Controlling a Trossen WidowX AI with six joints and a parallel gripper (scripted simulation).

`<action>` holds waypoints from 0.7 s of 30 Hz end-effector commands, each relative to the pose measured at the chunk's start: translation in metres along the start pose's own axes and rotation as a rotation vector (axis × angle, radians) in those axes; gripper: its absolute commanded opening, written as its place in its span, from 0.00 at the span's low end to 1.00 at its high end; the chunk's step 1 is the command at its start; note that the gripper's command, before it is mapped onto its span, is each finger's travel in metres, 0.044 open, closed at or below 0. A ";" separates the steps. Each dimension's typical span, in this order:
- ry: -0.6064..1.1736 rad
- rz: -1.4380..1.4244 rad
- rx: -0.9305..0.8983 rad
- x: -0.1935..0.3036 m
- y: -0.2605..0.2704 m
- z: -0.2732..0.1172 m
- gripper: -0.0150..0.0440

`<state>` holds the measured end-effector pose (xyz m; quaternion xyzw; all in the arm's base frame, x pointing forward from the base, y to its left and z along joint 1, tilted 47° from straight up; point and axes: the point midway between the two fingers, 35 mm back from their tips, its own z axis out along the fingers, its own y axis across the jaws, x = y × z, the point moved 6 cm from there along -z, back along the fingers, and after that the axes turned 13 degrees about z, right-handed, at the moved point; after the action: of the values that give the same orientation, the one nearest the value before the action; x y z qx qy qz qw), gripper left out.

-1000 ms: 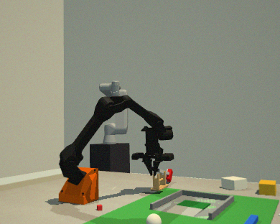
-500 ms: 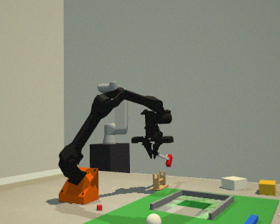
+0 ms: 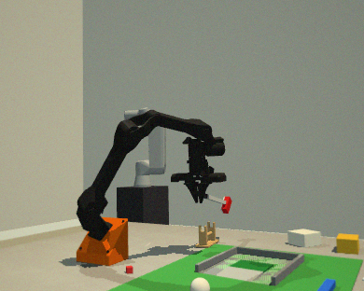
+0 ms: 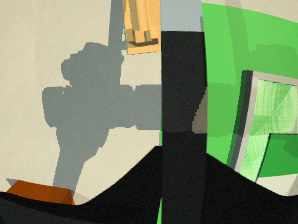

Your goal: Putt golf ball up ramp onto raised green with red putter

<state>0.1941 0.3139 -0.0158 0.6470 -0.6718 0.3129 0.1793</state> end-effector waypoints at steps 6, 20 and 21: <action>-0.027 0.200 0.000 0.050 -0.039 -0.017 0.25; -0.041 0.501 0.004 0.134 -0.081 -0.027 0.25; -0.041 0.523 0.005 0.140 -0.083 -0.027 0.25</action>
<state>0.2524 0.2431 0.0930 0.4888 -0.8006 0.3336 0.0938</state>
